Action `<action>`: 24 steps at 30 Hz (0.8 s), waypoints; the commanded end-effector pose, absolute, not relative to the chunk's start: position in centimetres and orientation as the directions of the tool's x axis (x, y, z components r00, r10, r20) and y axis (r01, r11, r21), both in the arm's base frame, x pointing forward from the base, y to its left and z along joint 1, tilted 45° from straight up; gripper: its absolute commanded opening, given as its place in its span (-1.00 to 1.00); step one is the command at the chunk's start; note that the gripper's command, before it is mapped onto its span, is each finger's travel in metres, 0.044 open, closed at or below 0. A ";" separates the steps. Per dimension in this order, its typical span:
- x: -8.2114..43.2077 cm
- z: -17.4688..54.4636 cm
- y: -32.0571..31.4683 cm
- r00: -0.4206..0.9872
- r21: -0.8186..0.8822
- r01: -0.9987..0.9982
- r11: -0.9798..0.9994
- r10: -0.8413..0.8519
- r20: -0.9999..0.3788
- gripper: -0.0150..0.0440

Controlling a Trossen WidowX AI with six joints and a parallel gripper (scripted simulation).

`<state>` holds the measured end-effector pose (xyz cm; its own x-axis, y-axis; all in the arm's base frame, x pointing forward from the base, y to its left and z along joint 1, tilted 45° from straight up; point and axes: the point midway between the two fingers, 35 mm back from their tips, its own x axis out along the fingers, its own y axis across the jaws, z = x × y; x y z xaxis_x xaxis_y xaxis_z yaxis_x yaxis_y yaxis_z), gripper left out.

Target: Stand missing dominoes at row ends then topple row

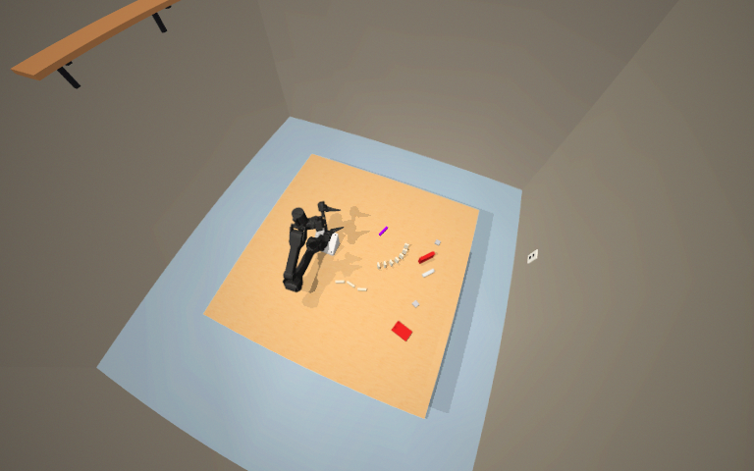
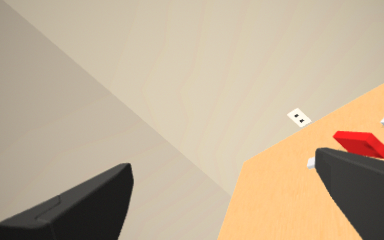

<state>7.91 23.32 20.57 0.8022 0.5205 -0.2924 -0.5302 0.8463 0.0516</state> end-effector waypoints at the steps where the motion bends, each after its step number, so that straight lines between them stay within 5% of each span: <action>1: 8.0 20.6 23.3 0.804 0.049 -0.528 0.848 0.517 -0.294 0.95; 6: 10.7 20.3 23.5 0.842 -0.035 -0.446 0.895 0.405 -0.356 1.00; 14: 18.9 19.3 21.1 0.872 -0.400 -0.260 0.879 0.035 -0.488 1.00; 24: 28.4 17.8 12.6 0.660 -0.700 -0.208 0.683 -0.430 -0.616 1.00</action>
